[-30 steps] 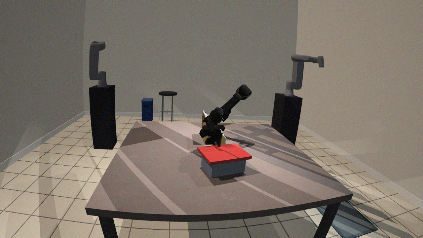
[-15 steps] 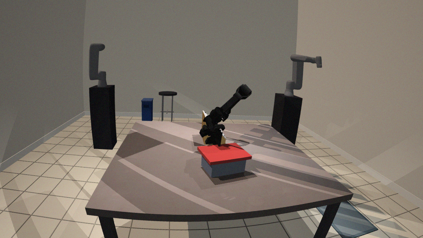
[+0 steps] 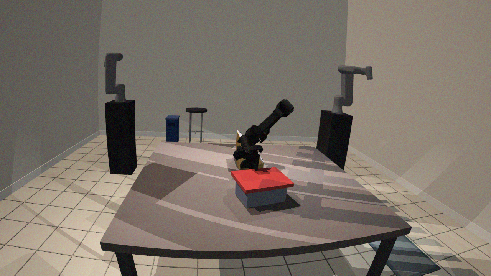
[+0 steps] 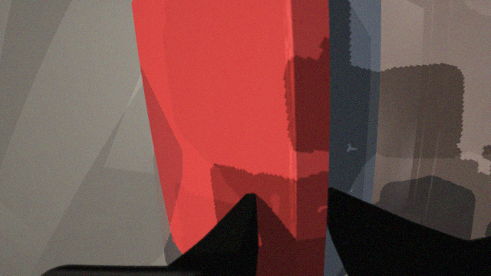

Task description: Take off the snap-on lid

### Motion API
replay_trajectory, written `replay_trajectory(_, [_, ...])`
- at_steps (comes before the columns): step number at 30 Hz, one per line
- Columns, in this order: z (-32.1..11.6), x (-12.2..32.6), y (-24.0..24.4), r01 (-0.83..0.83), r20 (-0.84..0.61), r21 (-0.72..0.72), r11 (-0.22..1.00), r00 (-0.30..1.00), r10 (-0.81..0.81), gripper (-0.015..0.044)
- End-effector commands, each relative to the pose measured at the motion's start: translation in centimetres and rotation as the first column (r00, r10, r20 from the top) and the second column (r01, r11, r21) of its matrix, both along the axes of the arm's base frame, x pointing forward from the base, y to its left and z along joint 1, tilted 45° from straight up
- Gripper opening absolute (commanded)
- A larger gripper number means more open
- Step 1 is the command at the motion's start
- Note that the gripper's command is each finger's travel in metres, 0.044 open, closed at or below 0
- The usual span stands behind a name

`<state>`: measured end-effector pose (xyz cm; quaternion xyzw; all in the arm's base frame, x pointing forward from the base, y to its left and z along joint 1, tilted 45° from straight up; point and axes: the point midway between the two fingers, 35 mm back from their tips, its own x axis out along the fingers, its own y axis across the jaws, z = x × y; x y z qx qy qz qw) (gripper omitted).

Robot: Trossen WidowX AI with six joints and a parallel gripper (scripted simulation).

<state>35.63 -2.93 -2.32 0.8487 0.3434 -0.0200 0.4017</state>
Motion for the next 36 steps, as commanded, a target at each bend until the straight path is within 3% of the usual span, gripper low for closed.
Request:
replay_trajectory(1, [0.27, -0.01, -0.29, 0.002, 0.007, -0.002, 1.0, 1.0, -0.002, 0.0])
replay_trajectory(36, [0.37, 0.15, -0.33, 0.002, 0.003, 0.0, 1.0, 1.0, -0.002, 0.0])
